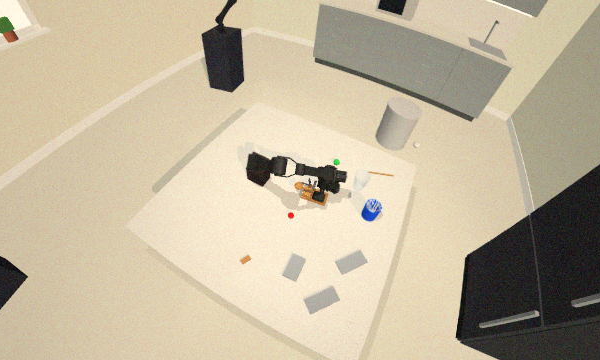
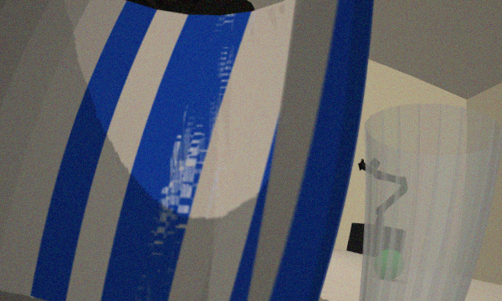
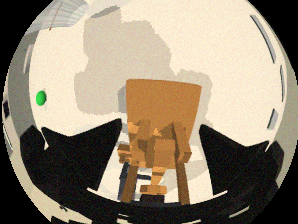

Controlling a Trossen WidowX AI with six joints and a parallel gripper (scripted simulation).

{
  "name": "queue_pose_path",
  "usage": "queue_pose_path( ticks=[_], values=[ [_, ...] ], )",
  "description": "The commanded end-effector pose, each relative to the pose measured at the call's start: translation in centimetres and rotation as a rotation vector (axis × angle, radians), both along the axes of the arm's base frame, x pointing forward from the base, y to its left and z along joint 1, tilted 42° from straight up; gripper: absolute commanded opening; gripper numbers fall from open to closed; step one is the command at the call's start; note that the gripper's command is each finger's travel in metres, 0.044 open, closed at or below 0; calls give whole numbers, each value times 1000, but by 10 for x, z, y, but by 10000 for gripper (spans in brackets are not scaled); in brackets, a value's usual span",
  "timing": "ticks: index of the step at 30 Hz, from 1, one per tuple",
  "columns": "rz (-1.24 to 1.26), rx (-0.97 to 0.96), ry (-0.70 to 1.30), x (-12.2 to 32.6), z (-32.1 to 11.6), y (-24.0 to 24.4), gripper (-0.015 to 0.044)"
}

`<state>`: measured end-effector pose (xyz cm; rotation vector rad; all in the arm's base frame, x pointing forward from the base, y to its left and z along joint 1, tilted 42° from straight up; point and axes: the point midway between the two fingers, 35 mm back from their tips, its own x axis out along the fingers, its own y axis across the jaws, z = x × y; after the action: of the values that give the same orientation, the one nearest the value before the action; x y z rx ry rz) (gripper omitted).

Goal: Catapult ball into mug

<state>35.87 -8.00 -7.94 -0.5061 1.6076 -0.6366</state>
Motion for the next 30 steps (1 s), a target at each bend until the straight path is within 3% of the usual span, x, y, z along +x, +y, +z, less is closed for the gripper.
queue_pose_path(
  ticks=[1, 8, 14, 18, 30],
  values=[
    [1, 0, -2, 1, 1, 1, 335],
    [1, 0, -2, 1, 1, 1, 151],
    [1, 0, -2, 1, 1, 1, 111],
    [1, 2, -1, 6, 29, 26, 6],
    [4, 0, 2, 7, 30, 27, 0]
  ],
)
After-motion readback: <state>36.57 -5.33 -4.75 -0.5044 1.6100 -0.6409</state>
